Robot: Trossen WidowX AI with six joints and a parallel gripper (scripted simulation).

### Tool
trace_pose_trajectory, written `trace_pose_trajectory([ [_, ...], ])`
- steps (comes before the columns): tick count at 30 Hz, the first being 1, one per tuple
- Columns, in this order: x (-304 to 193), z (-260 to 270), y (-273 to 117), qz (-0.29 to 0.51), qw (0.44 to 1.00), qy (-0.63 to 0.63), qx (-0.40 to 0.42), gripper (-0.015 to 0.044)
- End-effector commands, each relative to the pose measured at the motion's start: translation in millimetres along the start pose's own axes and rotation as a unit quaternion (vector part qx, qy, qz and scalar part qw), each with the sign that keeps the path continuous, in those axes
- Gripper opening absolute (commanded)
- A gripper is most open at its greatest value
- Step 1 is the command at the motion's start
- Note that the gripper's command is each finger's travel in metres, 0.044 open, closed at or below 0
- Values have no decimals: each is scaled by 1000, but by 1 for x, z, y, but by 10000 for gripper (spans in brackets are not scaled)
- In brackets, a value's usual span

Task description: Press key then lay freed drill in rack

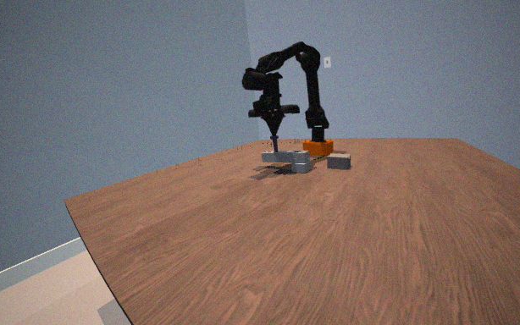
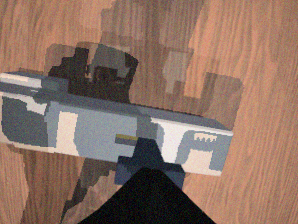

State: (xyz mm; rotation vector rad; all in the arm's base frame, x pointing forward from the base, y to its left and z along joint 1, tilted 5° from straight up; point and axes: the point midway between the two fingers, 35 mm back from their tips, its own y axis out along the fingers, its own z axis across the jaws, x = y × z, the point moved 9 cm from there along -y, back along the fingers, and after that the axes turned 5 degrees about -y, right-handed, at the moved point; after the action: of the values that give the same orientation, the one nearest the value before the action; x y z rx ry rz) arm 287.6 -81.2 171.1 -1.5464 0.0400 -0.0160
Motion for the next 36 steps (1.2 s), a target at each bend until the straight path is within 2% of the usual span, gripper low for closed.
trace_pose_trajectory([
  [1, -4, 1, 14, 18, 1000, 2, 4, 0],
  [36, -6, 2, 32, 18, 1000, 2, 4, 0],
])
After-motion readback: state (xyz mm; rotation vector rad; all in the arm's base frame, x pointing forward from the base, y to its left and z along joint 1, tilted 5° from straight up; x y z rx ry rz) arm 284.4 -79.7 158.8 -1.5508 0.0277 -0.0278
